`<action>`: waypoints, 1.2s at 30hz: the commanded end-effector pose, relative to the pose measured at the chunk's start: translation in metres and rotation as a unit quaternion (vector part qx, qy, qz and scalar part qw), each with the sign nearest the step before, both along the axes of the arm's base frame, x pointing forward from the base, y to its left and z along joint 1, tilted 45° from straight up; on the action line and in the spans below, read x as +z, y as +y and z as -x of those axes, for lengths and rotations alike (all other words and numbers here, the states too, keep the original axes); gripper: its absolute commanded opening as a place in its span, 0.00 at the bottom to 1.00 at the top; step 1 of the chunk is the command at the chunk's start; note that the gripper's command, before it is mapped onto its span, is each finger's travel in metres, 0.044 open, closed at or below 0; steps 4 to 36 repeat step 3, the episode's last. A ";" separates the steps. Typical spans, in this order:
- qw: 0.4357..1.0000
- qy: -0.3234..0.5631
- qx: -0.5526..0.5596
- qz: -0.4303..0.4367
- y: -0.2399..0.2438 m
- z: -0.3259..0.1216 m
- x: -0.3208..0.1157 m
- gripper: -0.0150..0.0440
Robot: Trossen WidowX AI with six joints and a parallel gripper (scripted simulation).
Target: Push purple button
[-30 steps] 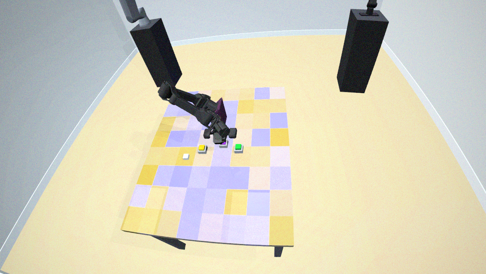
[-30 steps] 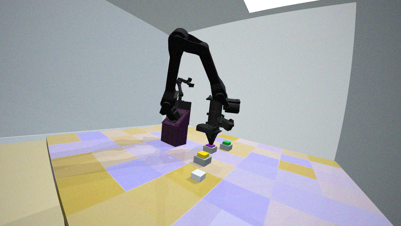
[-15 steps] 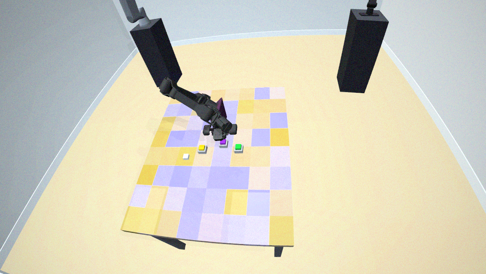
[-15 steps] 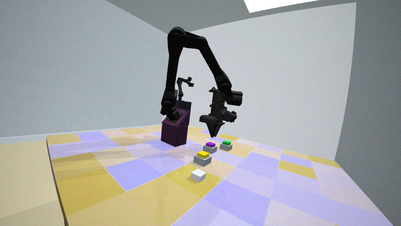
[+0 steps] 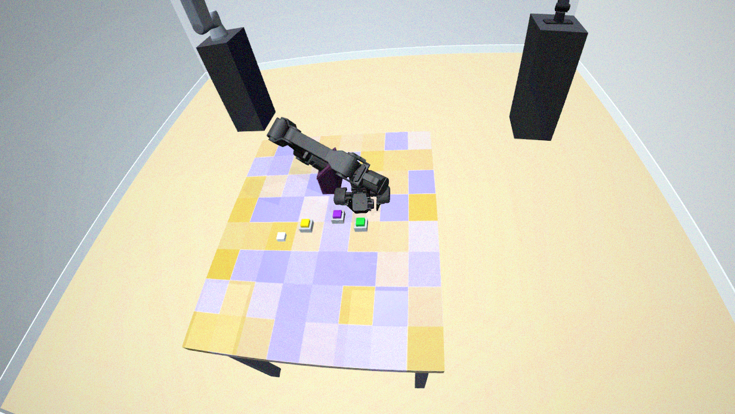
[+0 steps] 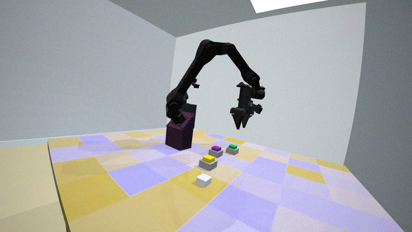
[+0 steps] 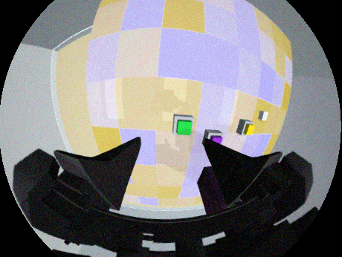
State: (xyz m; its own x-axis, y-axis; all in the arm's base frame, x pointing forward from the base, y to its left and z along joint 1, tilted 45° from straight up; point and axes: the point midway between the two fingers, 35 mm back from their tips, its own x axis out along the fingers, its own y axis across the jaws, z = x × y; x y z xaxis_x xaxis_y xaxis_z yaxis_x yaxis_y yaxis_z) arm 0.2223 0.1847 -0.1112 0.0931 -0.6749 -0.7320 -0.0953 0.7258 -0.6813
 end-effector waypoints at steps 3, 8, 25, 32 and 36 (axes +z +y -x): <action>1.000 -0.001 -0.007 0.004 0.011 0.001 -0.007 0.93; 1.000 -0.001 -0.007 0.004 0.011 0.001 -0.007 0.93; 1.000 -0.001 -0.007 0.004 0.011 0.001 -0.007 0.93; 1.000 -0.001 -0.007 0.004 0.011 0.001 -0.007 0.93; 1.000 -0.001 -0.007 0.004 0.011 0.001 -0.007 0.93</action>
